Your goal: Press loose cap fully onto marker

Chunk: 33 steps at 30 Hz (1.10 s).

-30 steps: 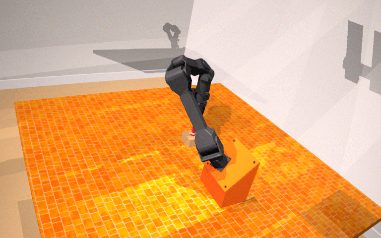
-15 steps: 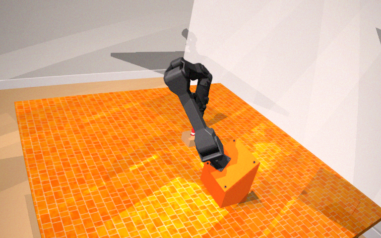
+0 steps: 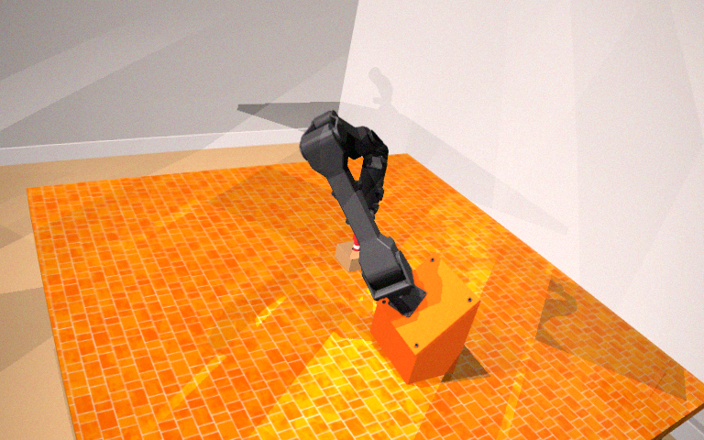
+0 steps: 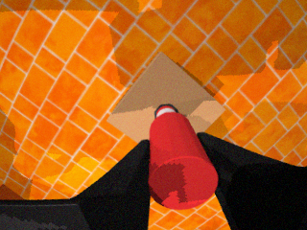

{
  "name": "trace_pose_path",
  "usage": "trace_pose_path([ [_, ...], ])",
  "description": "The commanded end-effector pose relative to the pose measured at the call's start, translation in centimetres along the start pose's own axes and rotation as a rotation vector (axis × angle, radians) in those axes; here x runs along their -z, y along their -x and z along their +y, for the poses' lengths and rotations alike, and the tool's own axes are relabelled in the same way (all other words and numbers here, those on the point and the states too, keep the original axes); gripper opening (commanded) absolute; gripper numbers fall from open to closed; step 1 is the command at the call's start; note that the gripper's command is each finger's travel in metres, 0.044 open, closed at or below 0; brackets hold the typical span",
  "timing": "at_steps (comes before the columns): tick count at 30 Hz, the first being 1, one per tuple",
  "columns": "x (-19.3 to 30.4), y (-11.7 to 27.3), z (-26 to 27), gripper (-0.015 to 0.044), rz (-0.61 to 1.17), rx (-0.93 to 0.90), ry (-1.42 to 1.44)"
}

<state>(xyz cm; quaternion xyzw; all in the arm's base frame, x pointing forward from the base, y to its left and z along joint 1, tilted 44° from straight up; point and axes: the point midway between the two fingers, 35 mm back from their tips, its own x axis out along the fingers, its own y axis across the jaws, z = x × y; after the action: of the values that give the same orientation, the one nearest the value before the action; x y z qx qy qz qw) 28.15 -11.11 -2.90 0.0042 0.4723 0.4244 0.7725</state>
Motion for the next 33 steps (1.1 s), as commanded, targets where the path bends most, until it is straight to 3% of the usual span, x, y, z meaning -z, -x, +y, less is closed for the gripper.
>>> trace_pose_path([
  [1,0.0,-0.5,0.0,0.0,-0.006,0.001,-0.004],
  [6,0.0,-0.7,0.0,0.0,-0.006,0.001,-0.004],
  [23,0.0,-0.7,0.1,0.044,0.0,-0.002,0.0],
  [29,0.1,6.5,0.0,0.044,0.003,-0.001,-0.001],
  [33,0.1,6.8,0.1,0.044,0.003,-0.001,-0.001],
])
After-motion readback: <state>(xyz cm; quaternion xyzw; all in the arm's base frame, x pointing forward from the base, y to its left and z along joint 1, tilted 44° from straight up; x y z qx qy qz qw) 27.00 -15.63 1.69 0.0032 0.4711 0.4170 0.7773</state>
